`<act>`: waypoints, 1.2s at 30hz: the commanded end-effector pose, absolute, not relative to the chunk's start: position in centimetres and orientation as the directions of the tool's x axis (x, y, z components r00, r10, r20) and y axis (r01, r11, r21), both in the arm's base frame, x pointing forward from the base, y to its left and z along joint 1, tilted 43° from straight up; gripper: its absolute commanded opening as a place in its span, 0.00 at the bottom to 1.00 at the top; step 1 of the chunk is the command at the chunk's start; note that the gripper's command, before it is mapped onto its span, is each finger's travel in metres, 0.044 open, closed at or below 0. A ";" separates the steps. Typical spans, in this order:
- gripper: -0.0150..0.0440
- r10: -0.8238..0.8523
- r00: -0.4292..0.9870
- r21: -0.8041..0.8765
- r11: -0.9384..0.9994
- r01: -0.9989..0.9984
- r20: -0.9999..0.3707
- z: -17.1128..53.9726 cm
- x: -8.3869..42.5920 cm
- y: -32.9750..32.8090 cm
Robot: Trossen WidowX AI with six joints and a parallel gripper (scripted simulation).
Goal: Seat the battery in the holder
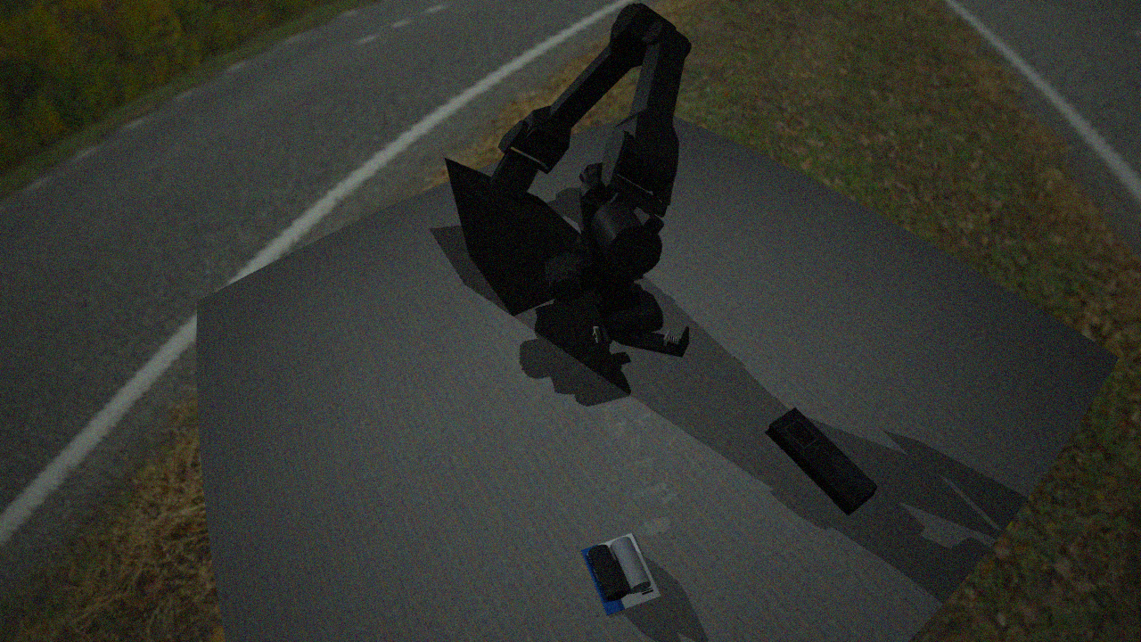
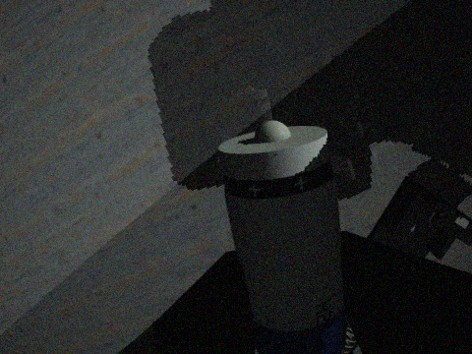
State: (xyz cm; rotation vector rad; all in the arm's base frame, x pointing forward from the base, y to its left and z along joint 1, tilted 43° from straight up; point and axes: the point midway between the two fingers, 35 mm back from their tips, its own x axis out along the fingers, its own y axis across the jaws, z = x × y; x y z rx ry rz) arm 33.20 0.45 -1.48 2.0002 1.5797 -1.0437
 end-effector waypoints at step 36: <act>0.38 0.554 -0.126 -0.521 -0.649 0.554 -0.823 0.0 30.2 7.9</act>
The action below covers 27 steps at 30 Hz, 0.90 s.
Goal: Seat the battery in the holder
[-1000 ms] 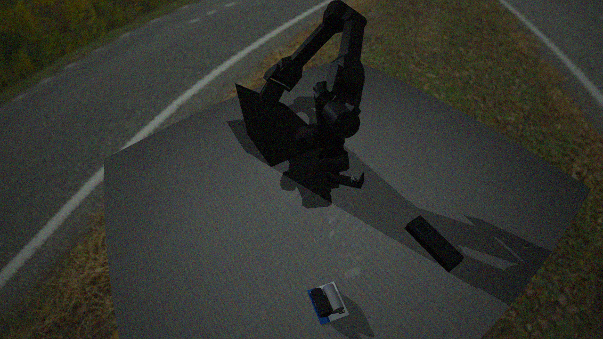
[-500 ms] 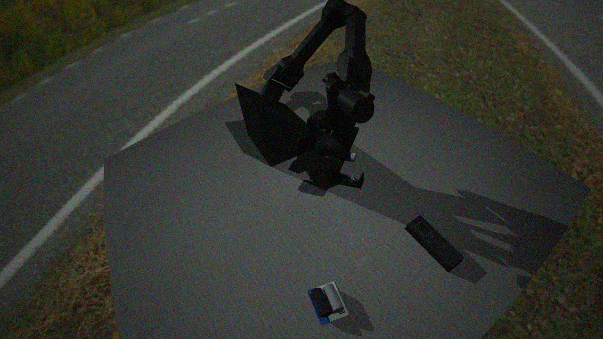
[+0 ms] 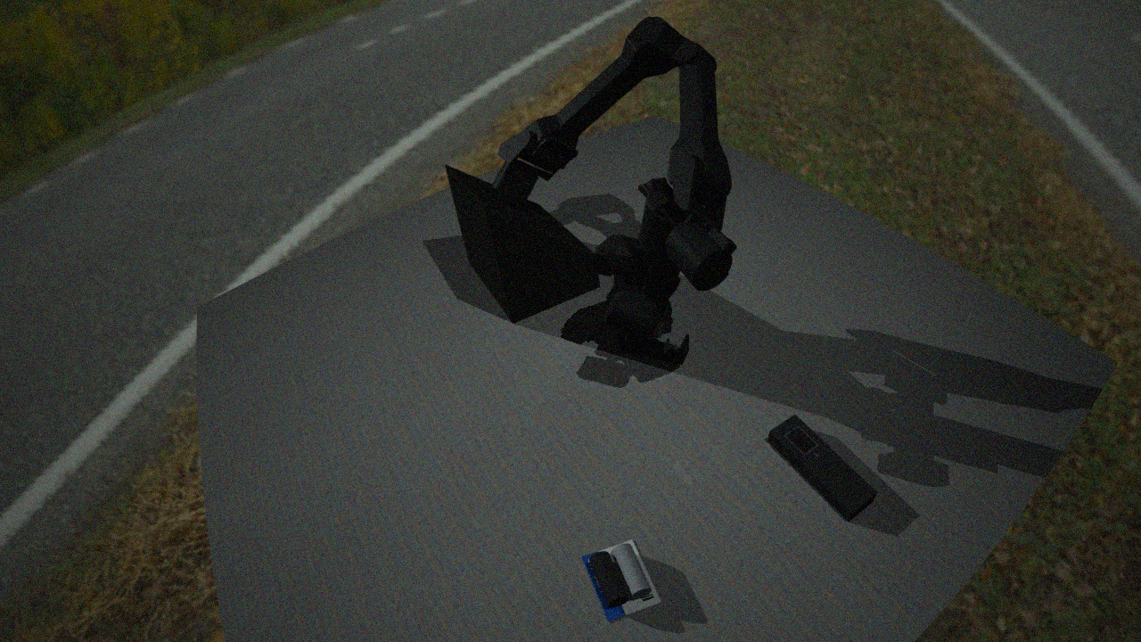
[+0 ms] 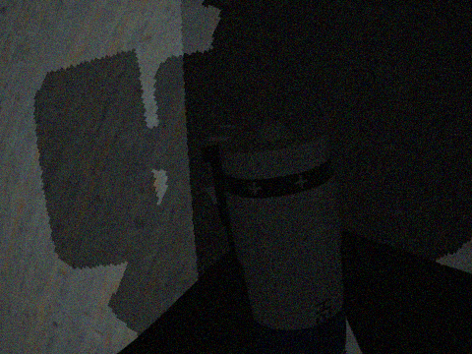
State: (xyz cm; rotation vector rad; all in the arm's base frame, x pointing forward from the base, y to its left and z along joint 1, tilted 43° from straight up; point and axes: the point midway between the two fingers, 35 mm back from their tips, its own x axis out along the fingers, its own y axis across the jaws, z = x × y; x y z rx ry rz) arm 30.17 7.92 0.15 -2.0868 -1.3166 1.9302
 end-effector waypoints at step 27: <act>0.38 0.457 -0.270 -0.525 -0.646 0.554 -0.847 -0.6 30.9 8.9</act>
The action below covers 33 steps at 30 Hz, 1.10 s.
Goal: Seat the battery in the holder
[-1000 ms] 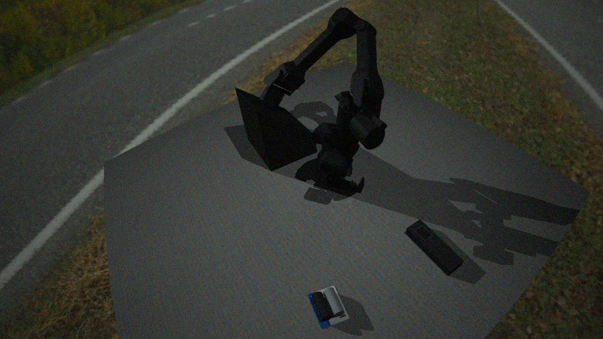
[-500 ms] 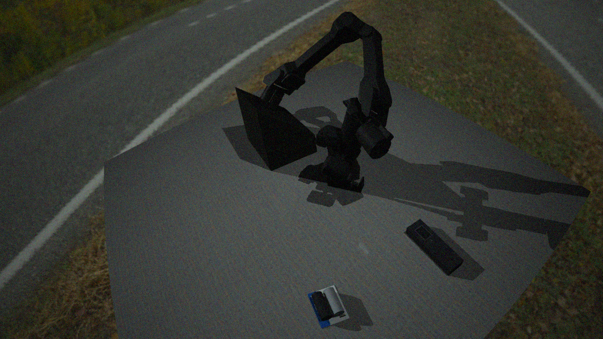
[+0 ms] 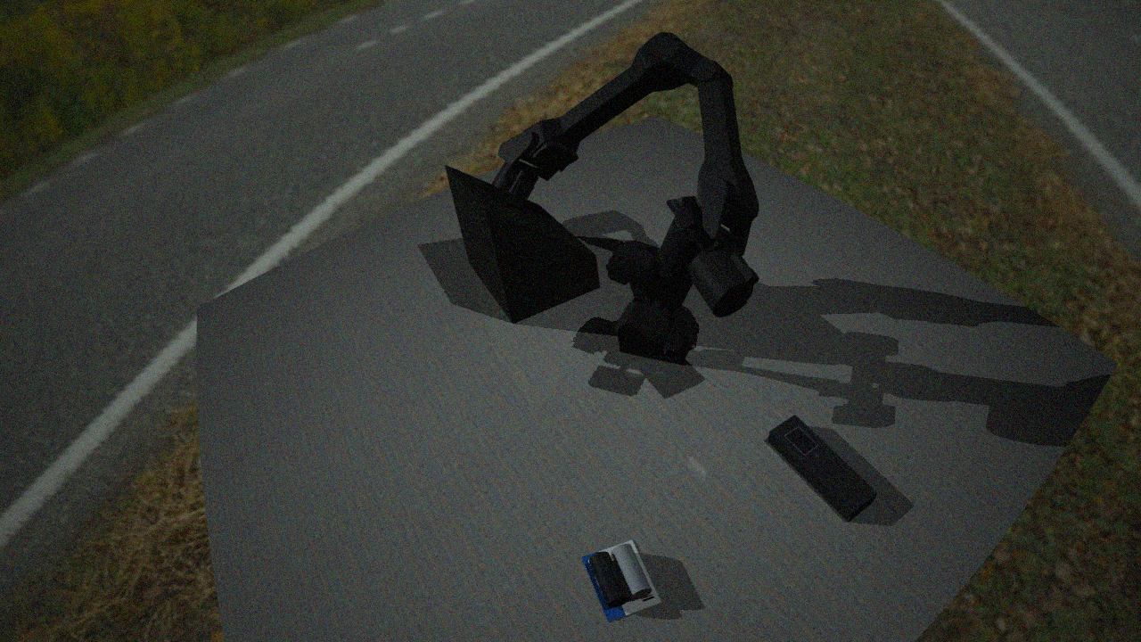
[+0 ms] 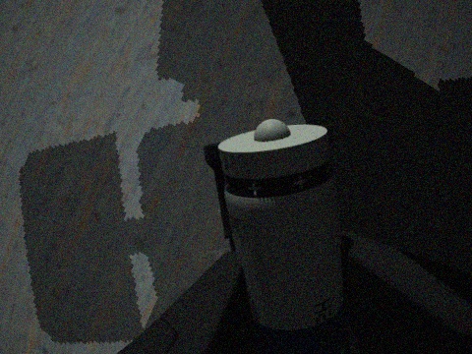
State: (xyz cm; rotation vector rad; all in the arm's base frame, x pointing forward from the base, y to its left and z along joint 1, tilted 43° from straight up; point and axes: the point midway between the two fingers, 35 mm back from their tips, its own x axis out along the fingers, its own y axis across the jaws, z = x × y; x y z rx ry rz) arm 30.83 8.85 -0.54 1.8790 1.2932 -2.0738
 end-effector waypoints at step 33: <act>0.38 0.407 -0.339 -0.529 -0.642 0.555 -0.848 -0.5 32.2 10.0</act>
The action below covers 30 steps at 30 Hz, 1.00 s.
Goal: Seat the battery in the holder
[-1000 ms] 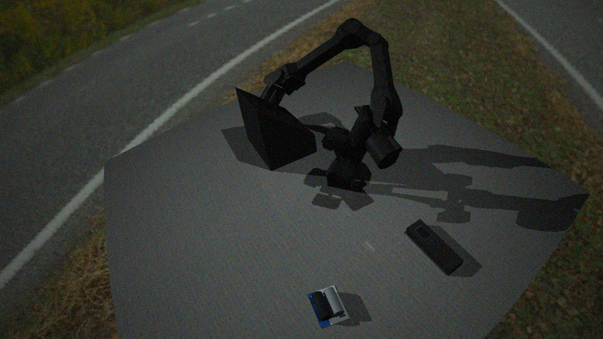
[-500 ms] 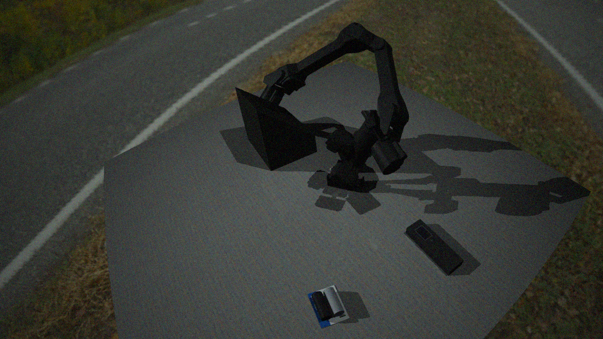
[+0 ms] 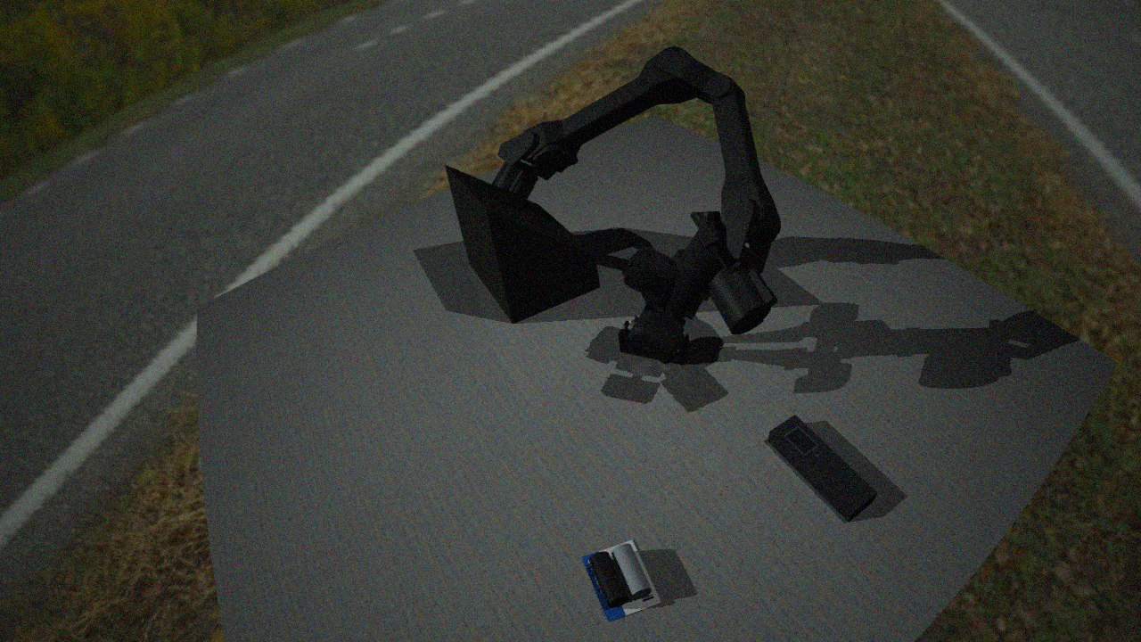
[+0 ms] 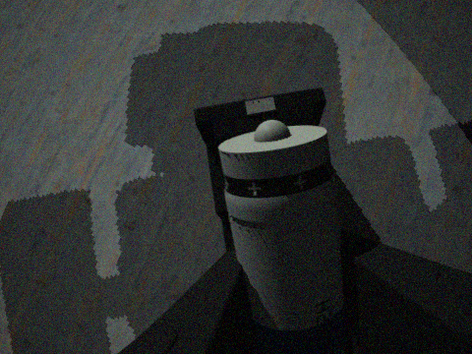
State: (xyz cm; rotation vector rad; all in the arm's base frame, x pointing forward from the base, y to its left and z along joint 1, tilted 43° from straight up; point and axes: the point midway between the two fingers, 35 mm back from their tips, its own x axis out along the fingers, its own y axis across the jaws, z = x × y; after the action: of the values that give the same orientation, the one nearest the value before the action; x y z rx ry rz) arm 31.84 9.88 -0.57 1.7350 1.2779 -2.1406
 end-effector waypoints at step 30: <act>0.38 0.412 -0.340 -0.535 -0.639 0.553 -0.845 0.0 33.3 10.5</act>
State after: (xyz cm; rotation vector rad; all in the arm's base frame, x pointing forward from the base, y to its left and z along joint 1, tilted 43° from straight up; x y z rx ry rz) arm 32.80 10.28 -0.10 1.7095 1.2776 -2.1592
